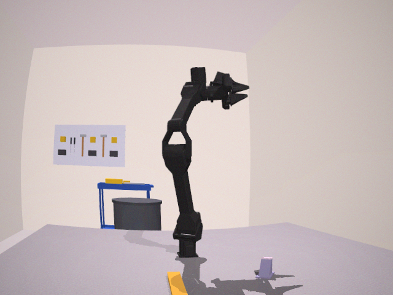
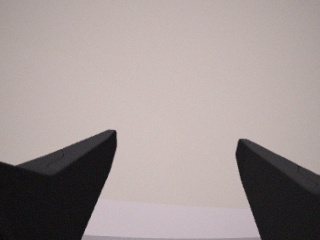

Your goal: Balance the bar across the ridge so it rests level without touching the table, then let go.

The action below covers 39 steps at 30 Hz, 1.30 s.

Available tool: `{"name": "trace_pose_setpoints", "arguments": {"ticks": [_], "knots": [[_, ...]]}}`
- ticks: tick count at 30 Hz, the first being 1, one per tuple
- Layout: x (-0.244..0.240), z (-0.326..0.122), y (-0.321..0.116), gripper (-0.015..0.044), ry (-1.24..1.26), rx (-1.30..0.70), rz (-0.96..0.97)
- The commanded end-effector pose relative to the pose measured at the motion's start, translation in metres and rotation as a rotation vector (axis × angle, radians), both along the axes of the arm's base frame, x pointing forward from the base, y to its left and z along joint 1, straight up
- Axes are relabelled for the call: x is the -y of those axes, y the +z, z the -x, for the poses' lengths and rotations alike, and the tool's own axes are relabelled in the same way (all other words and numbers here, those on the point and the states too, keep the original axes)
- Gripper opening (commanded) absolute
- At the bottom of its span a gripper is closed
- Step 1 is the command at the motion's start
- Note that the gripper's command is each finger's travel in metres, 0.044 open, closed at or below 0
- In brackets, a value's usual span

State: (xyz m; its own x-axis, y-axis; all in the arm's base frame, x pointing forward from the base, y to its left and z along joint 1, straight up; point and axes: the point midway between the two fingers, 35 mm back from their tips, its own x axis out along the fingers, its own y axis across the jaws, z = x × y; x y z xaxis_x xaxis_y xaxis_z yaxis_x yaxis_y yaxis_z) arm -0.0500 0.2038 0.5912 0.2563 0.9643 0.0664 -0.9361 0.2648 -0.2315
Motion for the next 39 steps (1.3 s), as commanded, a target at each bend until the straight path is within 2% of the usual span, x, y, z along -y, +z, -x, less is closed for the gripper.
{"name": "trace_pose_setpoints", "arguments": {"ticks": [1, 17, 39], "knots": [[-0.005, -0.002, -0.001, 0.0315, -0.004, -0.014, -0.012], [-0.040, -0.015, -0.021, 0.0315, -0.124, 0.057, 0.045], [-0.089, -0.062, -0.059, 0.0315, -0.302, 0.103, 0.175]]}}
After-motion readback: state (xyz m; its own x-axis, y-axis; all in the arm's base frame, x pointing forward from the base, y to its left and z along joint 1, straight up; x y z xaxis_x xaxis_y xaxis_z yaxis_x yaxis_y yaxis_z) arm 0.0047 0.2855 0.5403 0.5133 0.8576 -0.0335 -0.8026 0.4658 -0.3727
